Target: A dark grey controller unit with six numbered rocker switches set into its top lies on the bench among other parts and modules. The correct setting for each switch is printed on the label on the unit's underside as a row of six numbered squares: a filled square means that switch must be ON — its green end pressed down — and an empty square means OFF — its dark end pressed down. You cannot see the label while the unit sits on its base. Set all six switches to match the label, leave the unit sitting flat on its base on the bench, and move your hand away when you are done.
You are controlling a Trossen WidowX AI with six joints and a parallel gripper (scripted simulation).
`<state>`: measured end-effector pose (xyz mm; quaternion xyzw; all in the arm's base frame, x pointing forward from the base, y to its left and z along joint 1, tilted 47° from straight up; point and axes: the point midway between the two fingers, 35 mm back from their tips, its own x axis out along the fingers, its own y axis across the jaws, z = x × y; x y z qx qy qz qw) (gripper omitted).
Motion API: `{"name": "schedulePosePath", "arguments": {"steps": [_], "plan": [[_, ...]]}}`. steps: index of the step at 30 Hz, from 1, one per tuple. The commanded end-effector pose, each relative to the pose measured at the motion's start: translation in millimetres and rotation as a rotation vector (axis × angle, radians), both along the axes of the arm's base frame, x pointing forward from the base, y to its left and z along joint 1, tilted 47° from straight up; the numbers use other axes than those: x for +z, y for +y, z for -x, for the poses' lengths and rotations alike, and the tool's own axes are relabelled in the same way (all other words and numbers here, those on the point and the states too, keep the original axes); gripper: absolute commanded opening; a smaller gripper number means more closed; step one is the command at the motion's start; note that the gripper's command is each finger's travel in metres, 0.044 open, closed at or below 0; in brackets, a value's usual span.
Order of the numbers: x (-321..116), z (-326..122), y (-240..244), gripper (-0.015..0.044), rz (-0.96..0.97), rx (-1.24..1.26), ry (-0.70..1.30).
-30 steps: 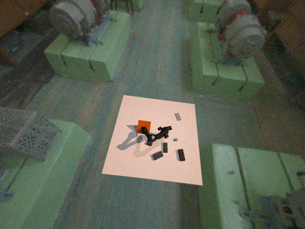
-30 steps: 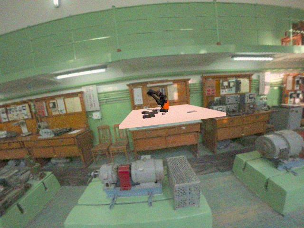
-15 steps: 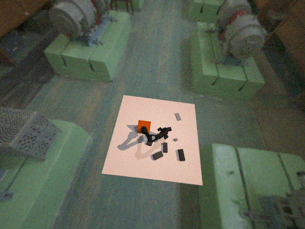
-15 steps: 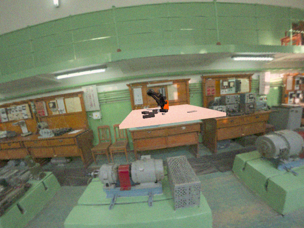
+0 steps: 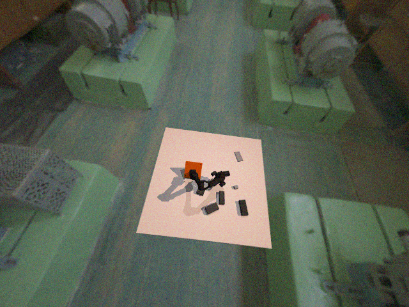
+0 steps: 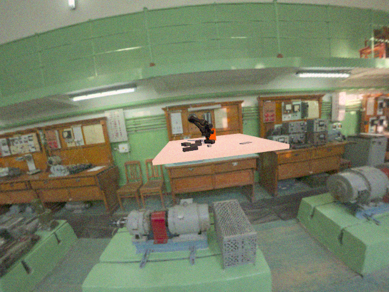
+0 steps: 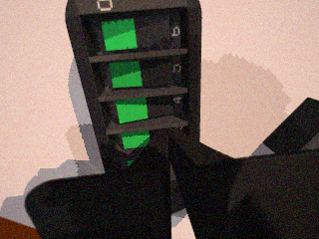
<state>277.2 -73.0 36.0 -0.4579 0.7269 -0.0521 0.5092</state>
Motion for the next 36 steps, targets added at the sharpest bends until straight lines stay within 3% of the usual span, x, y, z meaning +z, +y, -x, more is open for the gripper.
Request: {"name": "schedulePosePath", "arguments": {"steps": [1,16,21,36], "plan": [[-1,1,-1,0.0,0.004,0.003,0.007],[30,-2,32,0.0,0.002,0.003,0.007],[9,-3,51,0.0,0.003,0.002,0.007],[-3,-3,39,0.0,0.002,0.003,0.006]]}}
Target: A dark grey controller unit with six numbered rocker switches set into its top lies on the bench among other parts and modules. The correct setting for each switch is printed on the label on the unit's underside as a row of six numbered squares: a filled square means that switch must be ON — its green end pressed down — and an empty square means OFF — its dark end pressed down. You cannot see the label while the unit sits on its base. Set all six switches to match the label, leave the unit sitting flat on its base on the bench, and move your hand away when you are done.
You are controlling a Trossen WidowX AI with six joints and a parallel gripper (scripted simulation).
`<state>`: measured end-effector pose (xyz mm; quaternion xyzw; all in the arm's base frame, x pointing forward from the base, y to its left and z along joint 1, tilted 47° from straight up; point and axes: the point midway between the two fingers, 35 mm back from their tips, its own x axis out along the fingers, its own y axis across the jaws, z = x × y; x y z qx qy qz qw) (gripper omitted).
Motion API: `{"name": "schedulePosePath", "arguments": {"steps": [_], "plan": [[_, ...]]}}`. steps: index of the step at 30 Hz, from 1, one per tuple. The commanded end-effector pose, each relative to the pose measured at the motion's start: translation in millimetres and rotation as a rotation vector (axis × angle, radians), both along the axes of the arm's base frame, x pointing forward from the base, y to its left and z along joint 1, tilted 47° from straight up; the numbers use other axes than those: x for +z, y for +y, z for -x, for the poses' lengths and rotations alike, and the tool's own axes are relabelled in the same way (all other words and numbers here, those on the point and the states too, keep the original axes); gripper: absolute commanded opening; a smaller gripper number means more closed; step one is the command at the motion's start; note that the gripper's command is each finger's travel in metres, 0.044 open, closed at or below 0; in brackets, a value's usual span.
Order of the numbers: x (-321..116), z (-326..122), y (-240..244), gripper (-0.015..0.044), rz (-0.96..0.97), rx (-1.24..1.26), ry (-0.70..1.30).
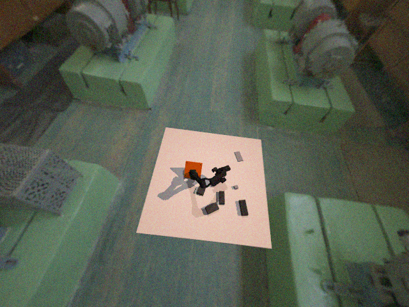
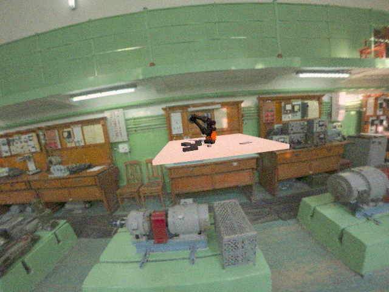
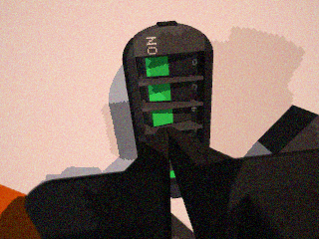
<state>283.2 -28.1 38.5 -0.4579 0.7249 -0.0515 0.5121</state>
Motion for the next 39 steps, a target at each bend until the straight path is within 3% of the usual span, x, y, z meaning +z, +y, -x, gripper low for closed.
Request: {"name": "schedulePosePath", "arguments": {"steps": [1,39], "plan": [[-6,3,-7,0.0,0.005,0.0,0.012],[-24,4,-26,0.0,0.006,0.0,0.012]]}}
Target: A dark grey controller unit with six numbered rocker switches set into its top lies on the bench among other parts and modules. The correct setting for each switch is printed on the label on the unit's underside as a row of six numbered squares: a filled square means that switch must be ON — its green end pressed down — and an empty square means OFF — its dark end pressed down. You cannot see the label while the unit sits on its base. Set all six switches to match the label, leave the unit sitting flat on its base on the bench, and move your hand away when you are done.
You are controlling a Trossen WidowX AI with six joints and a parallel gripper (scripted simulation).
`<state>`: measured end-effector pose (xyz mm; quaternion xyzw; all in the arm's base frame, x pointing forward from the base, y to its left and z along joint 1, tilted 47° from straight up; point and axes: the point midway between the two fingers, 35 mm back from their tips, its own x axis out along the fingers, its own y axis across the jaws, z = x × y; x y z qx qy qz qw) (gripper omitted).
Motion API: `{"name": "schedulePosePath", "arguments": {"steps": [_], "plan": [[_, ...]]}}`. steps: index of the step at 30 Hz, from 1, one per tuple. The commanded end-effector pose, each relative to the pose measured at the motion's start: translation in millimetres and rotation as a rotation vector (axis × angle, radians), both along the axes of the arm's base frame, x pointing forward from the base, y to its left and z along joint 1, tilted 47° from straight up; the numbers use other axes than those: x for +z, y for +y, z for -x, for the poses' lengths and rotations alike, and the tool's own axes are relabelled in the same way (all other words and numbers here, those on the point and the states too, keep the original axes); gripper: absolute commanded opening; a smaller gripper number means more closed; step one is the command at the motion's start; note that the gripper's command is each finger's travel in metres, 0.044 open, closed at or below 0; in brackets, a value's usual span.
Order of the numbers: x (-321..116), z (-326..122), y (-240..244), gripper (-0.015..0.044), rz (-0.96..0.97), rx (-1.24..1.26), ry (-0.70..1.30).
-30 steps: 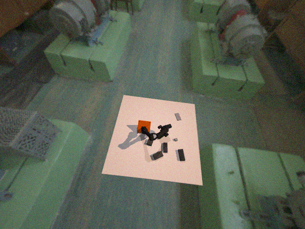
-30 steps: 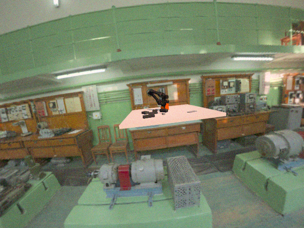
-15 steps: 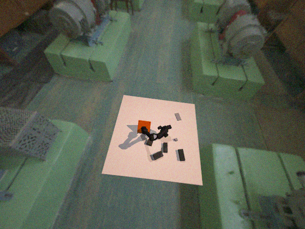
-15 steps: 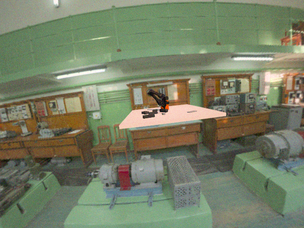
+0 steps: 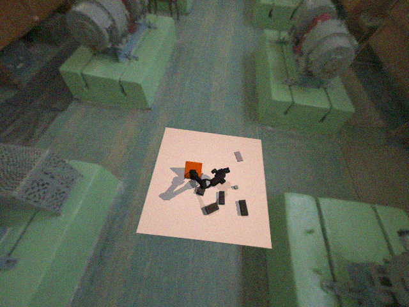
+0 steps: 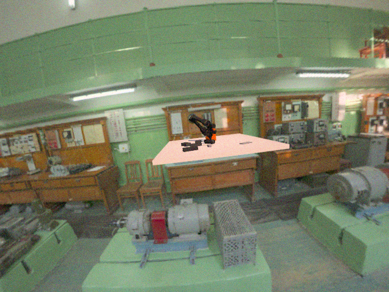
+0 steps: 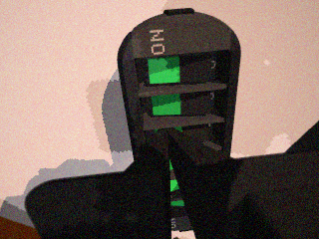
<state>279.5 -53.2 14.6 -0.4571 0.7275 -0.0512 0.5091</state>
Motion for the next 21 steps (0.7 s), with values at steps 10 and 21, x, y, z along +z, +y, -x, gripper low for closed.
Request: {"name": "schedulePosePath", "arguments": {"steps": [10,21], "plan": [[31,-2,32,0.0,0.003,0.004,0.005],[31,-30,26,0.0,0.004,0.004,0.004]]}}
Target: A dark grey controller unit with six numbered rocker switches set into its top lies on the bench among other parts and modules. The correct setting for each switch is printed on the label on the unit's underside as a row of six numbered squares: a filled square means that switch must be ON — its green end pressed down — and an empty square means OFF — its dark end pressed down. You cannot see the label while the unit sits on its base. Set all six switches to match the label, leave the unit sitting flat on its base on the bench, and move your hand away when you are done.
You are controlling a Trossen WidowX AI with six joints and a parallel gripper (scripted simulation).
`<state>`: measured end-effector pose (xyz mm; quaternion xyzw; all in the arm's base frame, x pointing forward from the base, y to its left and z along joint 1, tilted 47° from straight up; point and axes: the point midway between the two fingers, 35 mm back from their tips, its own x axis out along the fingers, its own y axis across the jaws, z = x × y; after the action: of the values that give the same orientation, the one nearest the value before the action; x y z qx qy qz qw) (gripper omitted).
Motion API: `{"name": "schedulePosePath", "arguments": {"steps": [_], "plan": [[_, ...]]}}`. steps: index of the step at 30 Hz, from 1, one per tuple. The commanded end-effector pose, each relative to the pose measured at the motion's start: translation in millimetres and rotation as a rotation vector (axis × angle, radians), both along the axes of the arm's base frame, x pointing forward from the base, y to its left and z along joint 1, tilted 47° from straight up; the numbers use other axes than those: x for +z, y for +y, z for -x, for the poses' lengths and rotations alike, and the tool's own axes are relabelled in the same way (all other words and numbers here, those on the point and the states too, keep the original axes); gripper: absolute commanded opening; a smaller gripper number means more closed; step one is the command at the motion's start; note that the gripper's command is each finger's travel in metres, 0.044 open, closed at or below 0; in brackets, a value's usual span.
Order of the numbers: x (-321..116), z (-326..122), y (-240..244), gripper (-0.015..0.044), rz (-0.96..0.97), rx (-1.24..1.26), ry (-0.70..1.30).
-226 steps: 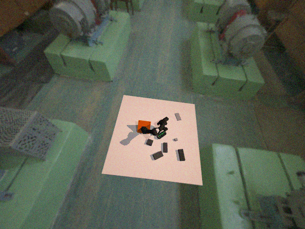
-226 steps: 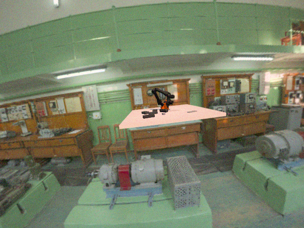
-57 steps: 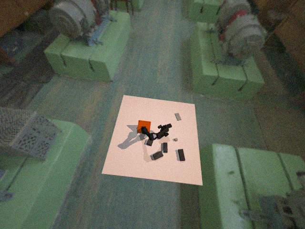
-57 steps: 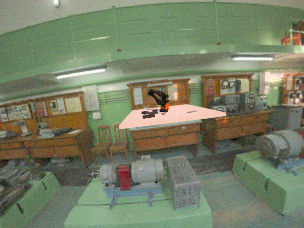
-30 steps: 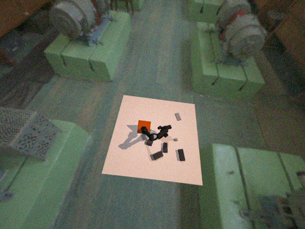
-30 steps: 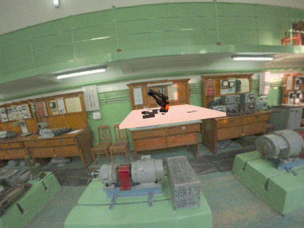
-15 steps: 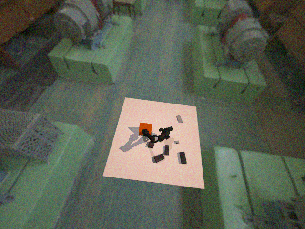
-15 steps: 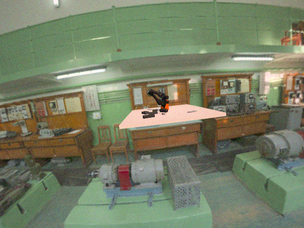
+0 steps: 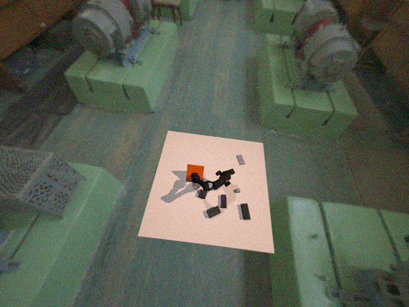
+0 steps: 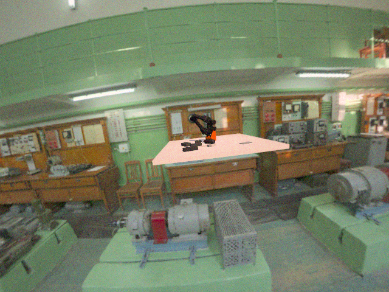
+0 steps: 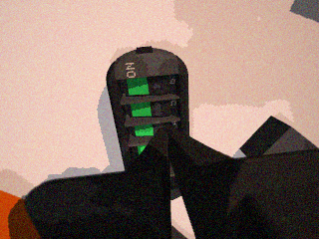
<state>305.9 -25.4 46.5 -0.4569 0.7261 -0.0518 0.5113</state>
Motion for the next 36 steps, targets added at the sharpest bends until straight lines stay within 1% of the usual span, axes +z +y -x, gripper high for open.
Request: {"name": "schedulePosePath", "arguments": {"steps": [1,22,36], "plan": [[-2,-4,-3,0.0,0.005,0.003,0.009],[-25,-2,-27,0.0,0.005,0.006,0.011],[-30,-1,-33,0.0,0.006,0.006,0.011]]}}
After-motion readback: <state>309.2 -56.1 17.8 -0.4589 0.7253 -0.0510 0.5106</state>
